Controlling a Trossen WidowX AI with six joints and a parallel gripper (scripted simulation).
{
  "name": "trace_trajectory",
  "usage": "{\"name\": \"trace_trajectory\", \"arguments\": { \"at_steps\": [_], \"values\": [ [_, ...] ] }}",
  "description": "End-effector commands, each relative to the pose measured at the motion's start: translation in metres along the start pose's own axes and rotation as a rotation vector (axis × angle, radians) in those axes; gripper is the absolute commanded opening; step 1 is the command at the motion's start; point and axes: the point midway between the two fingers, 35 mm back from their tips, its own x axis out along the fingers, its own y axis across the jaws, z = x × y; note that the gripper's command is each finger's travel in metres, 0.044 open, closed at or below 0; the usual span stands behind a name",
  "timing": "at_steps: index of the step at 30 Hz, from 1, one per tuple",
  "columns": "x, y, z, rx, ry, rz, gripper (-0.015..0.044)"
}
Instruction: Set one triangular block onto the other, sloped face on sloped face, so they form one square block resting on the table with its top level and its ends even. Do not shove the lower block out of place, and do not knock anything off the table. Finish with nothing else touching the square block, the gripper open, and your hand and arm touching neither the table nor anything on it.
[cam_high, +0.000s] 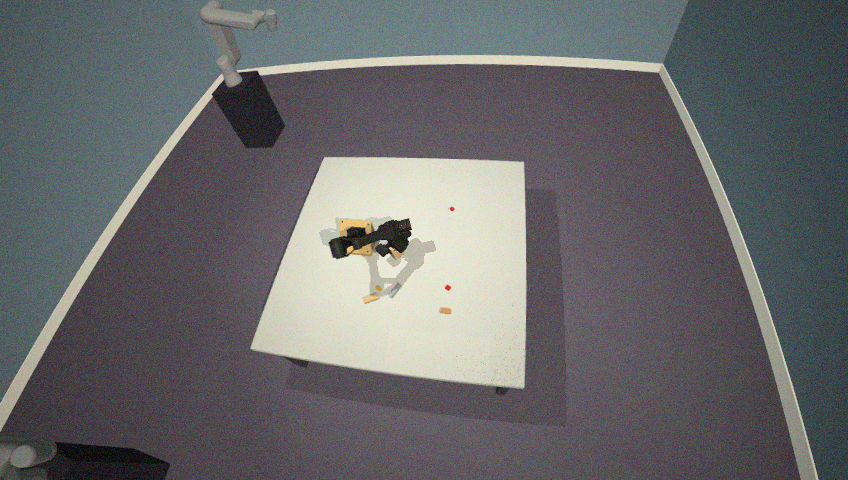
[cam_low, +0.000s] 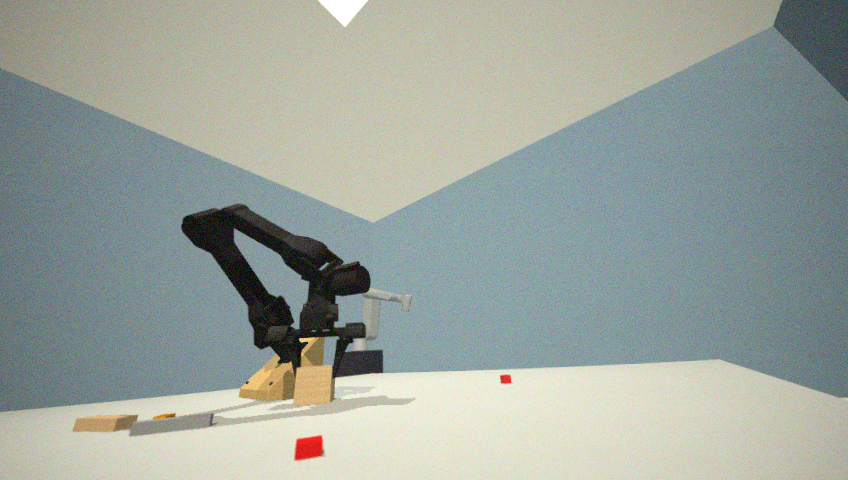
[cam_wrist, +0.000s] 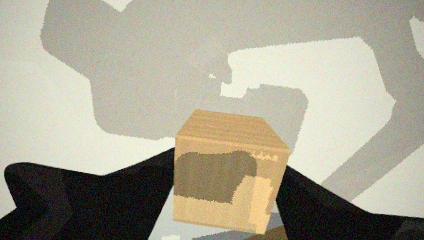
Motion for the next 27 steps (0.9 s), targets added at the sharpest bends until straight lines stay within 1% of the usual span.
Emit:
{"name": "trace_trajectory", "arguments": {
  "at_steps": [1,8,24,25,27],
  "values": [
    [0.0002,-0.0007,0.0003,-0.004,-0.002,-0.005,0.0000],
    [0.0003,-0.0007,0.0001,-0.003,-0.002,-0.006,0.0000],
    [0.0002,-0.0001,-0.0002,-0.001,0.000,-0.002,0.0420],
    [0.0002,-0.0001,-0.0002,-0.001,0.000,-0.002,0.0440],
    [0.0002,-0.0001,-0.0002,-0.001,0.000,-0.002,0.0440]
  ]
}}
